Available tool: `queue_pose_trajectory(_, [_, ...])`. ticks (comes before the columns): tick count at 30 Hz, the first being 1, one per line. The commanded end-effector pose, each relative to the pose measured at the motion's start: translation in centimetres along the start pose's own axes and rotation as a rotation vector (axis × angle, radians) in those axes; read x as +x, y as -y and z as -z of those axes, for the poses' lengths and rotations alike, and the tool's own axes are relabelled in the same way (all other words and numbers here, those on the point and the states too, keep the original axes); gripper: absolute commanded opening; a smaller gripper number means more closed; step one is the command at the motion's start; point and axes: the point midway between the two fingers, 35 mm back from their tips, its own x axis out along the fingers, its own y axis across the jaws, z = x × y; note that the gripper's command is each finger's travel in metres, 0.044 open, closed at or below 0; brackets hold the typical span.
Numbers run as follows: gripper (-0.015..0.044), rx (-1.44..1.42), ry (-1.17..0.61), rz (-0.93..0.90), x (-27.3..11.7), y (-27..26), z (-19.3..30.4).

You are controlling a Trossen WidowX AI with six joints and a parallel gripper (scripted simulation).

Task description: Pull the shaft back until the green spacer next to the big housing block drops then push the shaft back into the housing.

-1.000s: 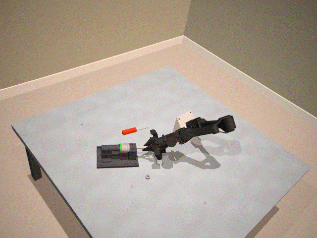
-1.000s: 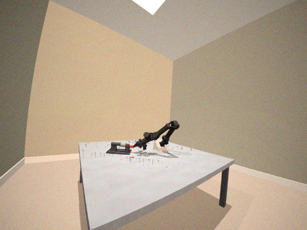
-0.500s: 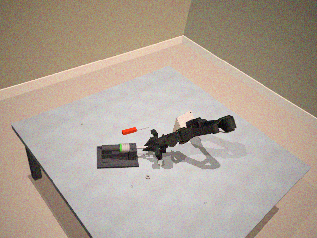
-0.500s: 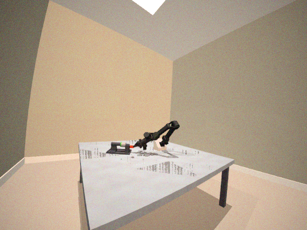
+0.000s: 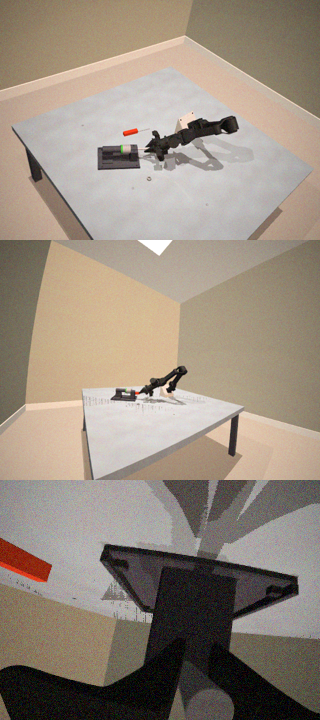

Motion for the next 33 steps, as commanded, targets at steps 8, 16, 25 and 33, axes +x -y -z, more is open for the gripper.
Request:
queue_pose_trajectory(8, [0.0, 0.003, 0.002, 0.003, -0.15, 0.08, -0.11])
queue_pose_trajectory(16, [0.0, 0.003, 0.002, 0.003, -0.21, 0.08, -0.15])
queue_pose_trajectory(25, [0.0, 0.003, 0.002, 0.003, -0.29, 0.08, -0.19])
queue_pose_trajectory(33, [0.0, 0.003, 0.002, 0.003, -0.35, 0.08, -0.23])
